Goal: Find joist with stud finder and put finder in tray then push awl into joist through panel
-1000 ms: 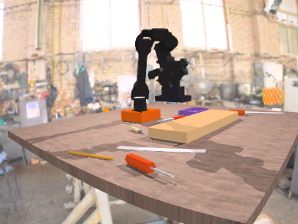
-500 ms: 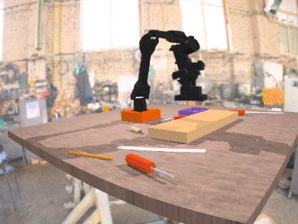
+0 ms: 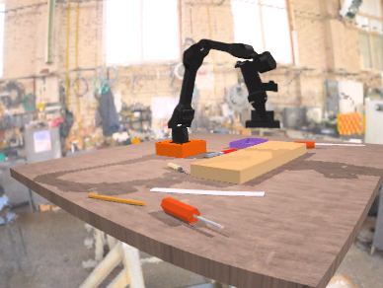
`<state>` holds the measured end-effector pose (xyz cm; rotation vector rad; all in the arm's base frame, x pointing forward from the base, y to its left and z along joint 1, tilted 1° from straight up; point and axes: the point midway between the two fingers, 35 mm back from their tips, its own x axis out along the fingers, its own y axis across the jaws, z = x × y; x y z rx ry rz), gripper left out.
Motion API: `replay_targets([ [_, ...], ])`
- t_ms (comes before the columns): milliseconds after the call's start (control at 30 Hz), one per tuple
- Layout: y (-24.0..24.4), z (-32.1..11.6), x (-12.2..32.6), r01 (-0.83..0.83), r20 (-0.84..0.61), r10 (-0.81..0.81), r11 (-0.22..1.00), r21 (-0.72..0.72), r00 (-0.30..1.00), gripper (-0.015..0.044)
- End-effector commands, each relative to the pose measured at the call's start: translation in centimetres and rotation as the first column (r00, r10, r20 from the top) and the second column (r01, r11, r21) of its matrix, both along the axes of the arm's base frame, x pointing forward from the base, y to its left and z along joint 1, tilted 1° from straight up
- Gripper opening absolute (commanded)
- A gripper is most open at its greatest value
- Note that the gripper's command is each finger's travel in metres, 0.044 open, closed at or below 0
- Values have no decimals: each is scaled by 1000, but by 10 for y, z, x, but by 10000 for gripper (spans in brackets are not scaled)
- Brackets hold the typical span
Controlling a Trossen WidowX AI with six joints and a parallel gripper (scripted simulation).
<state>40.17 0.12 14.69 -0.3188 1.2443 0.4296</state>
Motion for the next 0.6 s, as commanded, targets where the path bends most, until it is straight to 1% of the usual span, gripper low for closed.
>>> replay_targets([
  [0,24,2,-3,-52,10,52,999,-1,999,0],
  [567,134,-4,-41,-327,12,327,945,-2,945,0],
])
